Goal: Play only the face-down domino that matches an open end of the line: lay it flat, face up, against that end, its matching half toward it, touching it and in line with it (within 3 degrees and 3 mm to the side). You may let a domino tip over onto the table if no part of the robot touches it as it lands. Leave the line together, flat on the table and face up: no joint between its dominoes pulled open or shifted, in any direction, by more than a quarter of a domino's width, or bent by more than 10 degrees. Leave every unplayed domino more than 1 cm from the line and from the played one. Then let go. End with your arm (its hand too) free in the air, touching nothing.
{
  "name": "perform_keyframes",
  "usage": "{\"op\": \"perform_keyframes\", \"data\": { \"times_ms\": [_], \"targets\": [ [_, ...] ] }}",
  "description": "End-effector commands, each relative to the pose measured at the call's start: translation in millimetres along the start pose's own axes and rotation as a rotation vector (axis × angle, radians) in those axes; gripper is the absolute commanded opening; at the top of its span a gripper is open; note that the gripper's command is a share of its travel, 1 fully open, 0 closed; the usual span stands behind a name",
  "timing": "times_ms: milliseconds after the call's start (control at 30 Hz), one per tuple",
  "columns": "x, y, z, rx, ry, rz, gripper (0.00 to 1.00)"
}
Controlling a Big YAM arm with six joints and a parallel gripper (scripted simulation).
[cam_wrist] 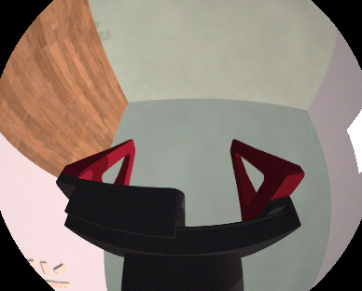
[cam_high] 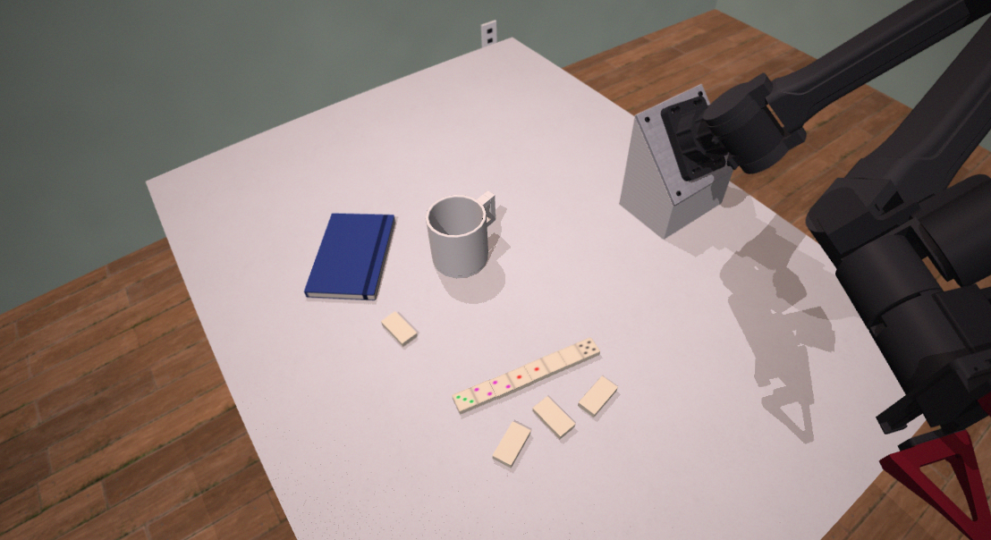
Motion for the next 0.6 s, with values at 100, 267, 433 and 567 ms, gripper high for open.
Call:
{"op": "perform_keyframes", "data": {
  "times_ms": [100, 267, 433, 567],
  "targets": [
    [-22.5, 4.7, 12.4, -0.012, -0.028, 0.019, 1.0],
    [-13.3, 2.4, 6.5, -0.004, -0.016, 0.011, 1.0],
    [-20.9, 4.3, 11.5, -0.01, -0.026, 0.017, 1.0],
    [-22.4, 4.7, 12.4, -0.012, -0.028, 0.018, 1.0]
  ]
}}
Point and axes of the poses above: the point where the finger pads meet when closed, its own z axis out along the fingers, its own x axis across the jaws, y = z × x, the point moved 9 cm from there along -z, back along the fingers, and after that the axes turned 1 degree about z, right-handed, at the moved point
